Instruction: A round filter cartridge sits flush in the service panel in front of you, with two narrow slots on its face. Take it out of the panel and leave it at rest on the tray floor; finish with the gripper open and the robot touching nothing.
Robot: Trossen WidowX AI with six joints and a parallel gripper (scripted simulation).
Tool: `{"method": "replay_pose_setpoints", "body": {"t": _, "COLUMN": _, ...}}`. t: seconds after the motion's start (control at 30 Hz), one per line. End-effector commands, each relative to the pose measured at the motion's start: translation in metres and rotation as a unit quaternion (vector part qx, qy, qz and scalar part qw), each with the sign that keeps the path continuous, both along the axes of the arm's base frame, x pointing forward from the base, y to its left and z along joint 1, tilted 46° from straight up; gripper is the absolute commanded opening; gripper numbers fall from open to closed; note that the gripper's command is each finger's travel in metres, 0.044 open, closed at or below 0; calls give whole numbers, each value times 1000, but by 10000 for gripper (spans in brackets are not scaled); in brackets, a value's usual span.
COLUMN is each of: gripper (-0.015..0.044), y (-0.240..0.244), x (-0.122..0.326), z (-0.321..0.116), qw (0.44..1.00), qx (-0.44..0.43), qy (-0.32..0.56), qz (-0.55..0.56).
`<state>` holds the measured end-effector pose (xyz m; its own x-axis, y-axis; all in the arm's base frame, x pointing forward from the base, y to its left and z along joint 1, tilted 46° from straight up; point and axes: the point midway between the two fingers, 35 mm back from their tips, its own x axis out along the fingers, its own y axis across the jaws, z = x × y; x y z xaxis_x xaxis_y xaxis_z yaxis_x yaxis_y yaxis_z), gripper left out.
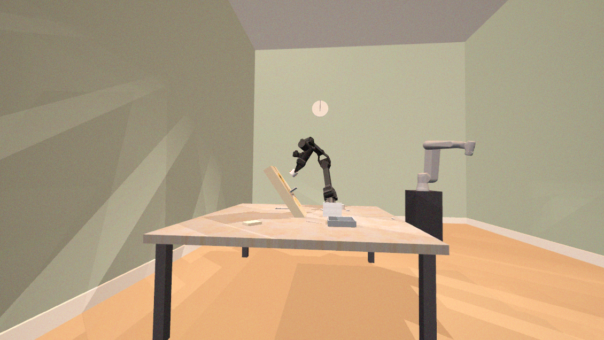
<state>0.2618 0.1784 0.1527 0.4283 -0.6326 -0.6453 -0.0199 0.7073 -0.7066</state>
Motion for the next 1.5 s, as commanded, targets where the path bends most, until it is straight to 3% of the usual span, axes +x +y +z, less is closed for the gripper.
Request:
{"method": "replay_pose_setpoints", "body": {"t": 0.0, "gripper": 0, "y": 12, "x": 2, "z": -9, "qw": 1000, "qx": 5, "qy": -5, "qz": -9}}
{"method": "replay_pose_setpoints", "body": {"t": 0.4, "gripper": 0, "y": 32, "x": 3, "z": -42, "qw": 1000, "qx": 0, "qy": 2, "qz": -28}}
{"method": "replay_pose_setpoints", "body": {"t": 0.8, "gripper": 0, "y": 84, "x": -43, "z": -104, "qw": 973, "qx": 25, "qy": 190, "qz": 126}}
{"method": "replay_pose_setpoints", "body": {"t": 1.17, "gripper": 0, "y": 131, "x": -96, "z": -153, "qw": 890, "qx": 52, "qy": 338, "qz": 301}}
{"method": "replay_pose_setpoints", "body": {"t": 1.47, "gripper": 0, "y": 141, "x": -113, "z": -166, "qw": 860, "qx": 60, "qy": 369, "qz": 347}}
